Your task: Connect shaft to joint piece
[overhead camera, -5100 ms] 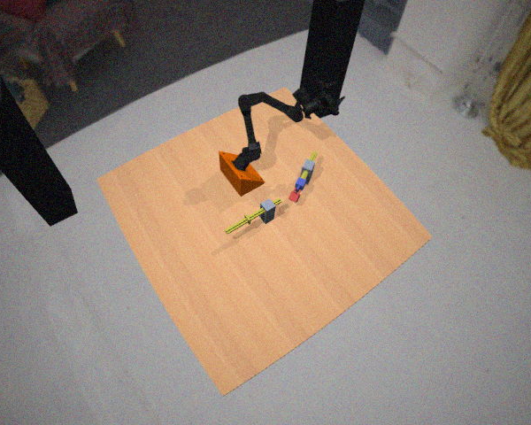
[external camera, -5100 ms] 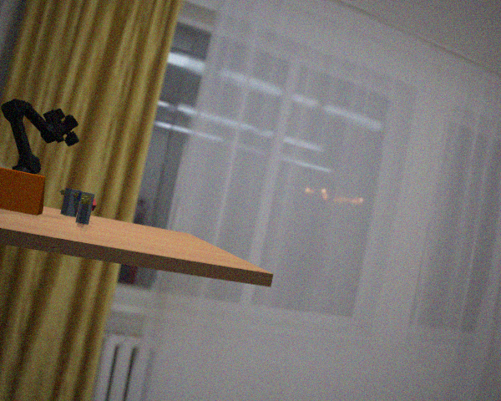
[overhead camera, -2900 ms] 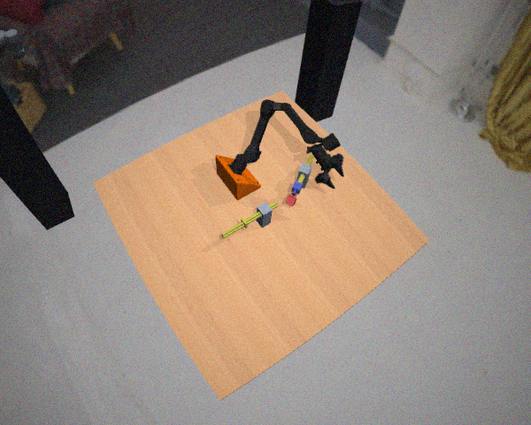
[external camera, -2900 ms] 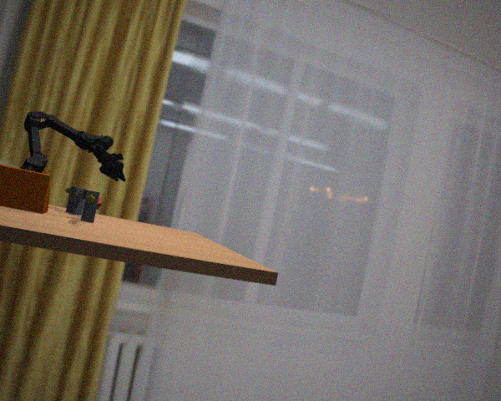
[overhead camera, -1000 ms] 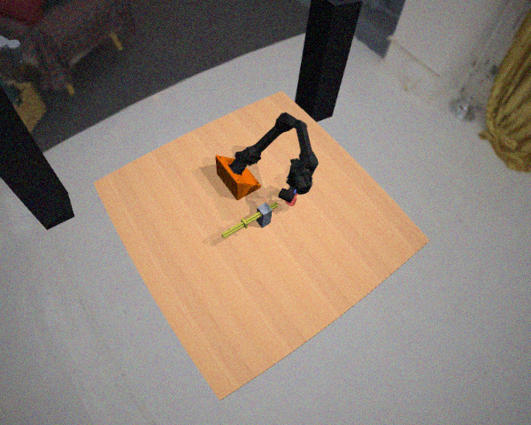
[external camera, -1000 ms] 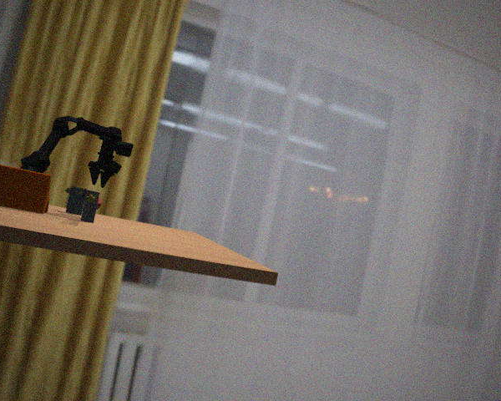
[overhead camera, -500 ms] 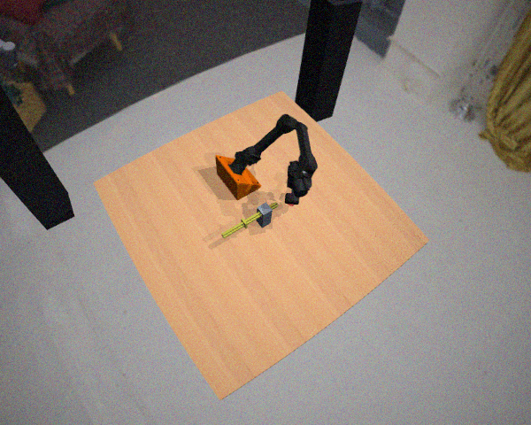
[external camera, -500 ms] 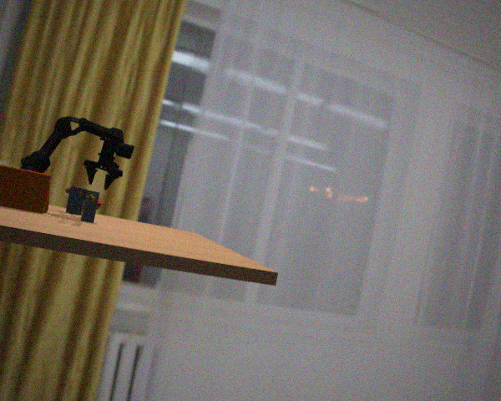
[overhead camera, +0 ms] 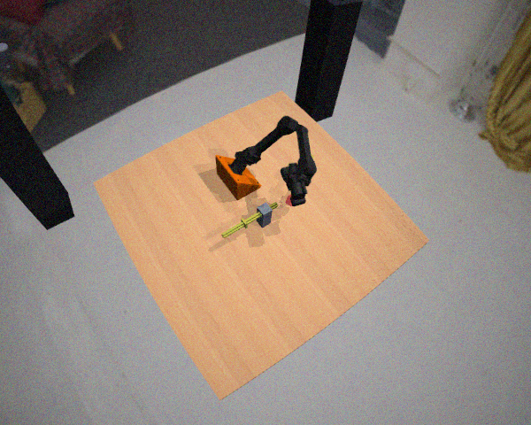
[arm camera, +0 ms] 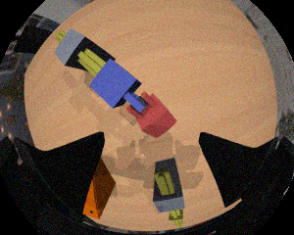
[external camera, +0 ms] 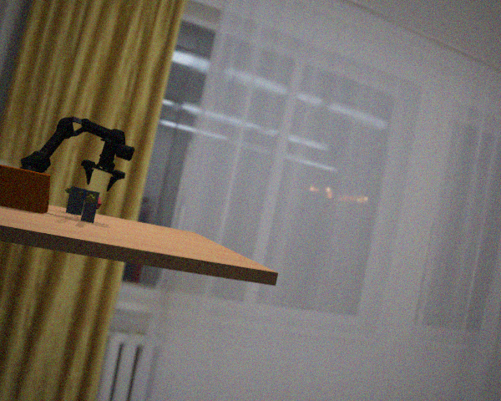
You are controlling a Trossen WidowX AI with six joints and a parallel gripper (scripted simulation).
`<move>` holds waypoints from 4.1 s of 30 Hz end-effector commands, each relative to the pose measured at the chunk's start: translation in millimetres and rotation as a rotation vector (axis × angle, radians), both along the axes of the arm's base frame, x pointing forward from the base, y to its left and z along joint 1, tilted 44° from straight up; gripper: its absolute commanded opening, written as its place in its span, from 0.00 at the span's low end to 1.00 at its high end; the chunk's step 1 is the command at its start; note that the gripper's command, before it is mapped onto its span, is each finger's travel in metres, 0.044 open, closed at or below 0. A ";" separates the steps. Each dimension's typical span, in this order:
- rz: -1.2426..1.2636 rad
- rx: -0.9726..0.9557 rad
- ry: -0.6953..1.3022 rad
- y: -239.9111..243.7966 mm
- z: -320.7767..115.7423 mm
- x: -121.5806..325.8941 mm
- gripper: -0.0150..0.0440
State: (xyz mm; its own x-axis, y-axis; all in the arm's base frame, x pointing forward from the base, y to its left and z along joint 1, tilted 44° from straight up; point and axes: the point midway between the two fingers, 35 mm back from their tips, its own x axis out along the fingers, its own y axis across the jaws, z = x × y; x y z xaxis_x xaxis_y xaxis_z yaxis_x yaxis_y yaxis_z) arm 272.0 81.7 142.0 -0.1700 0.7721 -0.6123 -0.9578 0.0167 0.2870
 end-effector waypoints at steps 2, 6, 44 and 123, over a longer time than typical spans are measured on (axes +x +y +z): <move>0.092 0.048 -0.112 0.3 -0.2 1.2 1.00; 0.158 0.079 -0.190 0.7 -1.2 1.6 1.00; 0.457 0.229 -0.586 40.5 -46.6 2.4 1.00; 0.456 0.237 -0.586 82.0 -77.6 -7.6 0.56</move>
